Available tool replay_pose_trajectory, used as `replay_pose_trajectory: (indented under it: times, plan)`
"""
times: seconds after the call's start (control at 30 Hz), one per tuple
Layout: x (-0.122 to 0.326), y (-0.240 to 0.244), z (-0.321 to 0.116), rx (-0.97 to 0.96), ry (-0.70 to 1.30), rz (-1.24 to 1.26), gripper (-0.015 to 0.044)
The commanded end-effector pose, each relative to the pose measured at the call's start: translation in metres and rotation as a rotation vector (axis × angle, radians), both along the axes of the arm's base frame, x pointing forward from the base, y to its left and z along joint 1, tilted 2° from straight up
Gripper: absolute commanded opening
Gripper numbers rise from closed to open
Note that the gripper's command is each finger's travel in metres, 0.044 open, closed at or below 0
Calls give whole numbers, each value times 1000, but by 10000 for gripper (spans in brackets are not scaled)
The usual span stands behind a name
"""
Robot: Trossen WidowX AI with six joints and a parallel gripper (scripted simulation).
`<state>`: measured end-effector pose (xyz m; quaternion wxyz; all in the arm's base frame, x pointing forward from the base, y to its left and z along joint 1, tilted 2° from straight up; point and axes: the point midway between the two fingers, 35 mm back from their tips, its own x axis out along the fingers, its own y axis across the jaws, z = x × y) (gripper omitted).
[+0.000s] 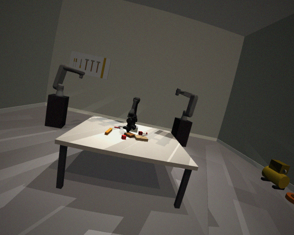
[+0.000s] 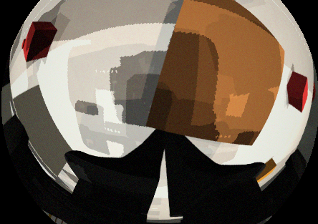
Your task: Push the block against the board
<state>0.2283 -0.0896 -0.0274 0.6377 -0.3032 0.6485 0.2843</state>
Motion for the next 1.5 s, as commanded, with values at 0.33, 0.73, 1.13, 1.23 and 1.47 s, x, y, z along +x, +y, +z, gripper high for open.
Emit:
replay_pose_trajectory:
  times: [0.33,0.73,1.13,1.23,1.47]
  plan:
    - [10,6,1,1,-8,1,0]
    - [16,11,1,2,-8,1,0]
    - [23,16,1,2,-9,1,0]
    - [24,17,1,3,-9,1,0]
    - [28,19,1,3,-9,1,0]
